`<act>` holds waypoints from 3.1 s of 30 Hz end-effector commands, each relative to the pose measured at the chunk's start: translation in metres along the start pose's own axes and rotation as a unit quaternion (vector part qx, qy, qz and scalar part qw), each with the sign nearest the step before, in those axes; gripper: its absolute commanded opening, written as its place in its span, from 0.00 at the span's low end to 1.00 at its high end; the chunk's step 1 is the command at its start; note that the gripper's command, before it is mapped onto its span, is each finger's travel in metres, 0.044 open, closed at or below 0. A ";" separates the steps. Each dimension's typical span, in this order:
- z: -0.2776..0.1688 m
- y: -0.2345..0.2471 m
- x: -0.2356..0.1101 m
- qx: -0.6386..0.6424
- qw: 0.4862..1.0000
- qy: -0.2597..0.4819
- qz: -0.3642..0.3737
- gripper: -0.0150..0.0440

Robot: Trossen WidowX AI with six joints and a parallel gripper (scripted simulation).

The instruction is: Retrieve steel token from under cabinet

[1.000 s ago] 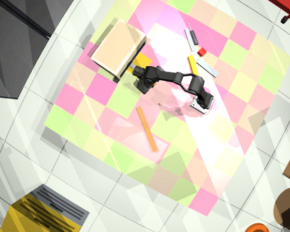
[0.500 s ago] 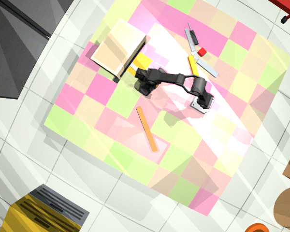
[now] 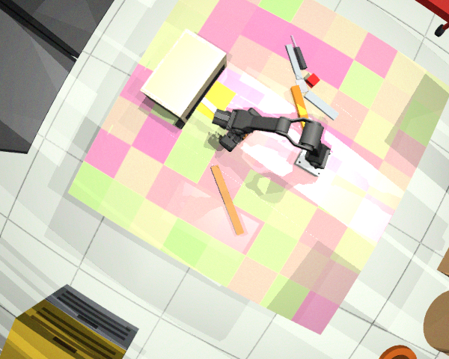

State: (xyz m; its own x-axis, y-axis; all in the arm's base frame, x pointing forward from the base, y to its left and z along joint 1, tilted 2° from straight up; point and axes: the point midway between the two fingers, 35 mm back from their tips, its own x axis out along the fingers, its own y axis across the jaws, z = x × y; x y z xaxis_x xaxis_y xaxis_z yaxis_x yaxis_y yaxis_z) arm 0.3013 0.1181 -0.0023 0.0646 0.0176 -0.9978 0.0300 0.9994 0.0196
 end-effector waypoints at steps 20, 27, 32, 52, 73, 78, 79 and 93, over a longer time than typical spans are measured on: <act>-0.030 0.001 0.001 0.001 1.000 0.001 -0.001 0.25; -0.039 0.001 0.001 0.001 1.000 0.002 -0.001 0.25; -0.045 0.001 0.001 0.001 1.000 0.002 -0.001 0.25; -0.071 0.001 0.002 0.001 1.000 0.003 -0.001 0.25; -0.087 0.002 0.001 -0.006 1.000 0.003 0.000 0.25; -0.087 0.002 0.000 -0.025 1.000 0.003 0.000 0.25; -0.087 0.002 0.000 -0.029 1.000 0.003 0.000 0.25; -0.087 0.002 -0.001 -0.084 0.996 0.004 0.000 0.25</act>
State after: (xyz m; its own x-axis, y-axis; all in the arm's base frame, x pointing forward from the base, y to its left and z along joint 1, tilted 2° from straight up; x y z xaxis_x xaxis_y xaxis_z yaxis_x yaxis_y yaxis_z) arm 0.2148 0.1219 -0.0077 0.0581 0.0133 -0.9982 -0.1021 0.9947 0.0073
